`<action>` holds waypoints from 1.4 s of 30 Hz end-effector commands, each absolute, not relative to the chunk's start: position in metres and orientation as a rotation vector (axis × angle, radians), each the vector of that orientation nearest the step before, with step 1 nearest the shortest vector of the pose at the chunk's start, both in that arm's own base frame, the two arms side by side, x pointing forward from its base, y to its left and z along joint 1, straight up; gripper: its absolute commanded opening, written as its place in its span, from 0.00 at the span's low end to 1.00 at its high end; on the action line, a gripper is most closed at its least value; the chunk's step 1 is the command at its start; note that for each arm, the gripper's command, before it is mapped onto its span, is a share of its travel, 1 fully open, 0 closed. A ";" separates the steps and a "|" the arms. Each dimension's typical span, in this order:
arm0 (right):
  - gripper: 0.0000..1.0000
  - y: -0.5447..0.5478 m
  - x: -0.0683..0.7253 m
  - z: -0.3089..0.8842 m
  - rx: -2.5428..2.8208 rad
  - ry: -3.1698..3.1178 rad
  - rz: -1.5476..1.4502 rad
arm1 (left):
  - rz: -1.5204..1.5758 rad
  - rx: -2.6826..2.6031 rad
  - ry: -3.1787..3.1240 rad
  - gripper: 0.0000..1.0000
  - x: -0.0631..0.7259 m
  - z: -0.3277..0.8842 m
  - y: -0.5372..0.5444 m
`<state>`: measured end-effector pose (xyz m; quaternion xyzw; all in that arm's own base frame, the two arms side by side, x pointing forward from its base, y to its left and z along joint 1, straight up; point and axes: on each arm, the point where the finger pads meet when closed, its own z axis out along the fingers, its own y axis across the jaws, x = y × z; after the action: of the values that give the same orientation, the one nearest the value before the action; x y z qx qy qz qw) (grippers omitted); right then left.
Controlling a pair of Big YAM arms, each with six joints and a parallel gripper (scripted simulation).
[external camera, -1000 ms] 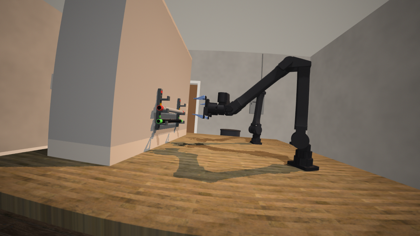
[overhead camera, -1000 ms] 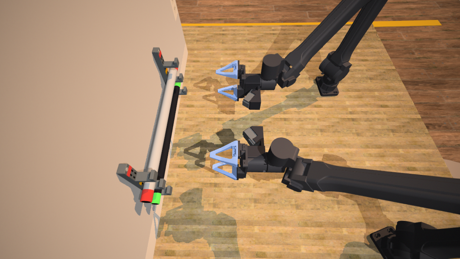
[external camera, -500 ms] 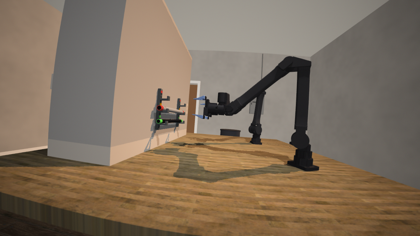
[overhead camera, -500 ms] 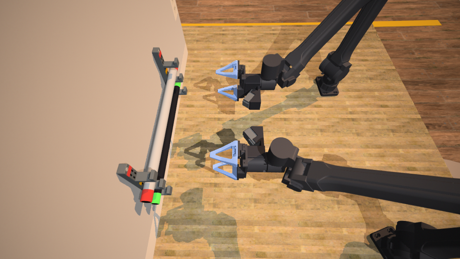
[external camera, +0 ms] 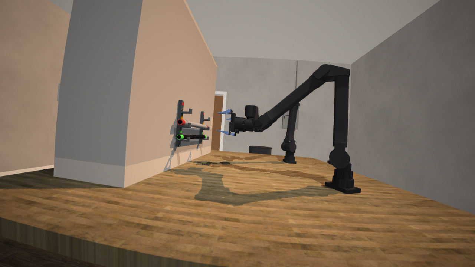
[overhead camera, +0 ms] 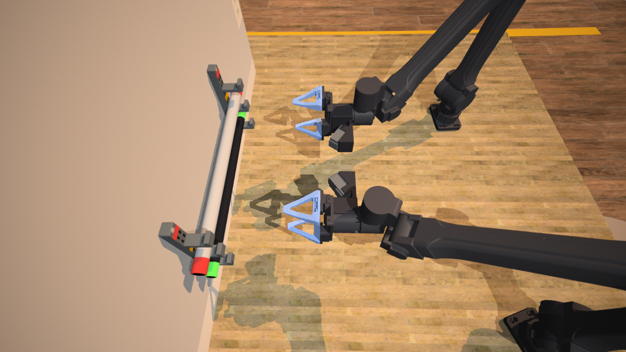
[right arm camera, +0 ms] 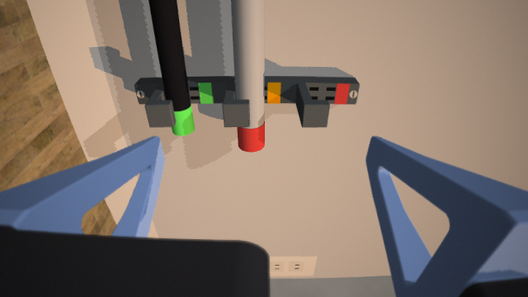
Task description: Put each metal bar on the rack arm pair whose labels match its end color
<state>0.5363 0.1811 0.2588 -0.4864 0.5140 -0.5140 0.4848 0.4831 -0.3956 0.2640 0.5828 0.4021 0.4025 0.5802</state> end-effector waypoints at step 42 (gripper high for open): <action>1.00 0.174 0.631 0.181 -1.110 1.236 -1.268 | 0.956 1.292 0.931 1.00 0.580 0.203 -0.427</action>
<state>0.6099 0.1736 0.1665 -0.4833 0.5159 -0.5164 0.4834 0.5600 -0.4228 0.1884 0.5791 0.4026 0.4042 0.5824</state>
